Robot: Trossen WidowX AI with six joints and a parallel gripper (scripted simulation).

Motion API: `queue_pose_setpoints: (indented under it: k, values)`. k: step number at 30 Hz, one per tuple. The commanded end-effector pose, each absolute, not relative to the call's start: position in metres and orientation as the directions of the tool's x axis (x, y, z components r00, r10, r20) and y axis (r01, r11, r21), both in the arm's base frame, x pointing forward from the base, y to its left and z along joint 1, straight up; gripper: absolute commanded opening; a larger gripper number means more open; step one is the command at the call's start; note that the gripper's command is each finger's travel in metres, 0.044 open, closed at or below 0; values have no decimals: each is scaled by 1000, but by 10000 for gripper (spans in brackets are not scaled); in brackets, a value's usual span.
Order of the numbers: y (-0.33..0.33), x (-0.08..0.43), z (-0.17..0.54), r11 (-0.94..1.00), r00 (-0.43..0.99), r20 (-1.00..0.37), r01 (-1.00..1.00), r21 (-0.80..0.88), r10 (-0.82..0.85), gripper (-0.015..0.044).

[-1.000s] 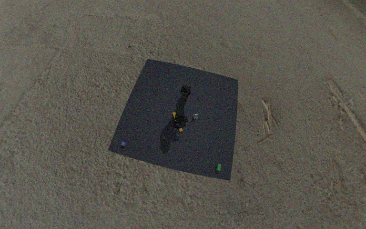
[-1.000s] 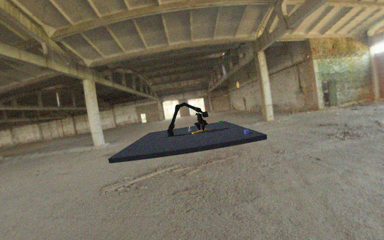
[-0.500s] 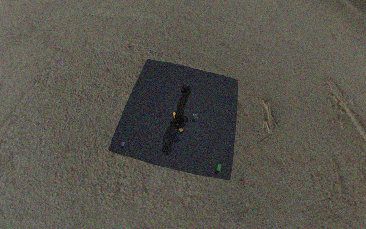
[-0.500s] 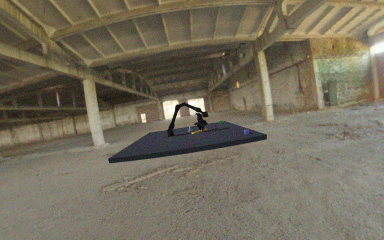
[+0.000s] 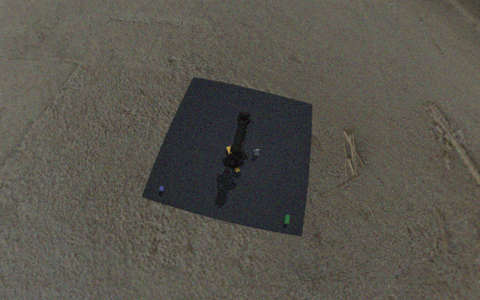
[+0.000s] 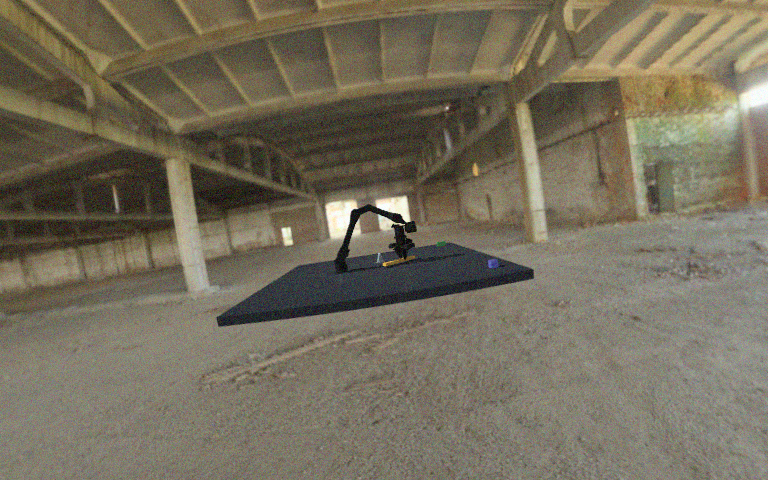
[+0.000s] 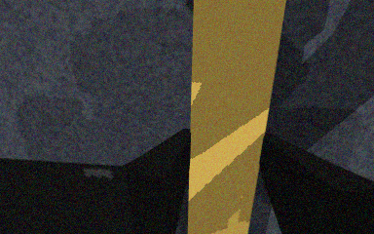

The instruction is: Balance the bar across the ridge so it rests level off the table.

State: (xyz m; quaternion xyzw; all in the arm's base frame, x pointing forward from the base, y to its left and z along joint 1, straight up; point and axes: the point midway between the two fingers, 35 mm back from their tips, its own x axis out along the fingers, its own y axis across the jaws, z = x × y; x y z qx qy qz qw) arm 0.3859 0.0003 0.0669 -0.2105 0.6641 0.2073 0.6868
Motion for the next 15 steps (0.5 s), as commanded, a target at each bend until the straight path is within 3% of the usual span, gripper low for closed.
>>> queue_pose_setpoints:
  k: [1,15]
  values:
    - [0,388,80,825,42,-999,-565,-21,4,0]
    - [0,388,116,824,40,-999,-566,-21,2,0]
